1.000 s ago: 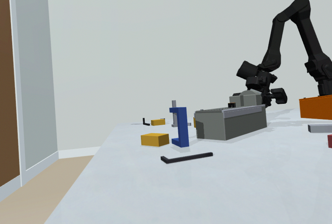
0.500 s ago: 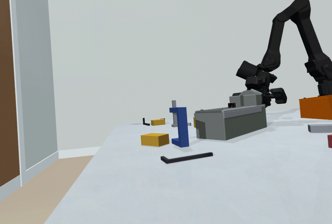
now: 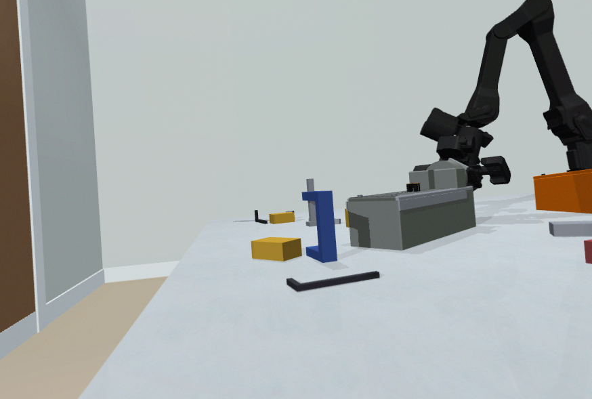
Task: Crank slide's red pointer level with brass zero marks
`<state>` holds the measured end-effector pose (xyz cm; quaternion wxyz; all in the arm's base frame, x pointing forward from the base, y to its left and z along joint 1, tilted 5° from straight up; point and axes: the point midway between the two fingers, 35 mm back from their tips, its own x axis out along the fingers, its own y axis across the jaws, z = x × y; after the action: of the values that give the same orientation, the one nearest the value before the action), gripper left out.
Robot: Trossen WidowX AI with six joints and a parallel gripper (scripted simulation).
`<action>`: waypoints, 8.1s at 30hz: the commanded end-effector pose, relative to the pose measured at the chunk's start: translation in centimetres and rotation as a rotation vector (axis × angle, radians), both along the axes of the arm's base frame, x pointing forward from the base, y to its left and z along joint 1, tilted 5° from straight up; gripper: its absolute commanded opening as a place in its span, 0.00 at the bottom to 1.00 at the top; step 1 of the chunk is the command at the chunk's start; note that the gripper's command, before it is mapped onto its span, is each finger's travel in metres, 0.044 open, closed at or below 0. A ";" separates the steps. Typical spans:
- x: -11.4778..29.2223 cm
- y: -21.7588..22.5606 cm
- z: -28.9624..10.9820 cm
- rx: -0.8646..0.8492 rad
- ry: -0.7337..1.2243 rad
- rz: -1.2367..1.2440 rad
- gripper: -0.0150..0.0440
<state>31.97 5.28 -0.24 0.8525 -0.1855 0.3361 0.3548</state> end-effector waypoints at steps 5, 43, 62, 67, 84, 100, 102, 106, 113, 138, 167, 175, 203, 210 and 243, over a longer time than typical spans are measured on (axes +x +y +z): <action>0.5 -0.6 0.6 -0.007 -0.024 -0.011 0.25; 0.8 -1.0 2.2 -0.008 -0.025 -0.011 0.25; 0.3 -0.5 4.4 -0.007 -0.025 -0.011 0.25; -0.1 -0.1 4.9 -0.007 -0.024 -0.011 0.25; -1.7 1.4 5.5 -0.006 -0.023 -0.011 0.25; -2.6 2.3 5.0 -0.005 -0.022 -0.011 0.25; -2.7 2.3 4.9 -0.005 -0.022 -0.011 0.25; -2.8 2.4 4.8 -0.005 -0.022 -0.011 0.25; -2.9 2.5 4.7 -0.004 -0.022 -0.011 0.25; -3.2 2.9 4.1 -0.004 -0.022 -0.011 0.25; -3.6 3.4 2.9 -0.004 -0.021 -0.011 0.25; -3.7 3.5 2.1 -0.003 -0.021 -0.011 0.25; -3.6 3.4 1.9 -0.002 -0.024 -0.010 0.25; -3.6 3.4 1.9 -0.002 -0.024 -0.010 0.34; -4.0 3.7 6.9 -0.001 -0.024 -0.009 1.00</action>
<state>28.02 8.96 5.98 0.8562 -0.1893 0.3282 0.3514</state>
